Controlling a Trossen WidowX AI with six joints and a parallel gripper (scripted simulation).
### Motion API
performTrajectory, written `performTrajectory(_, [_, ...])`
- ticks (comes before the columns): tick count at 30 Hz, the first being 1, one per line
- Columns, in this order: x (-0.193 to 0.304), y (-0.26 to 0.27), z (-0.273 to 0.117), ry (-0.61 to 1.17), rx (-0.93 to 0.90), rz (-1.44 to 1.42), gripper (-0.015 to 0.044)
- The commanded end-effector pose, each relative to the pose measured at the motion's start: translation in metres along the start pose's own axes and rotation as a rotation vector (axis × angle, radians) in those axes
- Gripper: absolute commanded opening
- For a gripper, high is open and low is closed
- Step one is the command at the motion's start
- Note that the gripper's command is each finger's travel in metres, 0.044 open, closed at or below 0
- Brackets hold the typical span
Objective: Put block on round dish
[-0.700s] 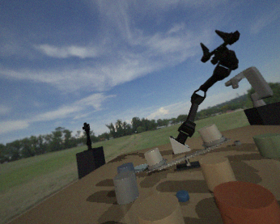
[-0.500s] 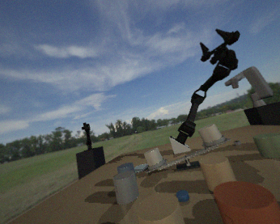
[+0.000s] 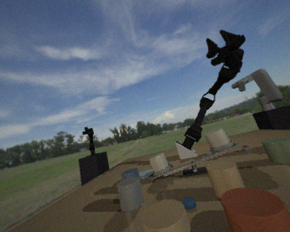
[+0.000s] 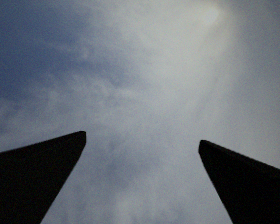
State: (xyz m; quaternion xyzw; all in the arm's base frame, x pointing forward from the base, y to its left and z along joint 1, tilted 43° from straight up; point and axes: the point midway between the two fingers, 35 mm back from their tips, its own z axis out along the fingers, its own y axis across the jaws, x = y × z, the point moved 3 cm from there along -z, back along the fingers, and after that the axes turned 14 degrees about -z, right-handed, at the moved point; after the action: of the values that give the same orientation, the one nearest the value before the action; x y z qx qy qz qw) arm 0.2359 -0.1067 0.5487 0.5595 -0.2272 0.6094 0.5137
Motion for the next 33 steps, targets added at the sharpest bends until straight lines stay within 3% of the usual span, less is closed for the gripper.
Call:
performTrajectory(1, [-0.008,-0.009,0.005,0.0,0.028,-0.113,0.044])
performTrajectory(33, [-0.098,-0.068,0.044,0.023,0.368,-1.163,0.044])
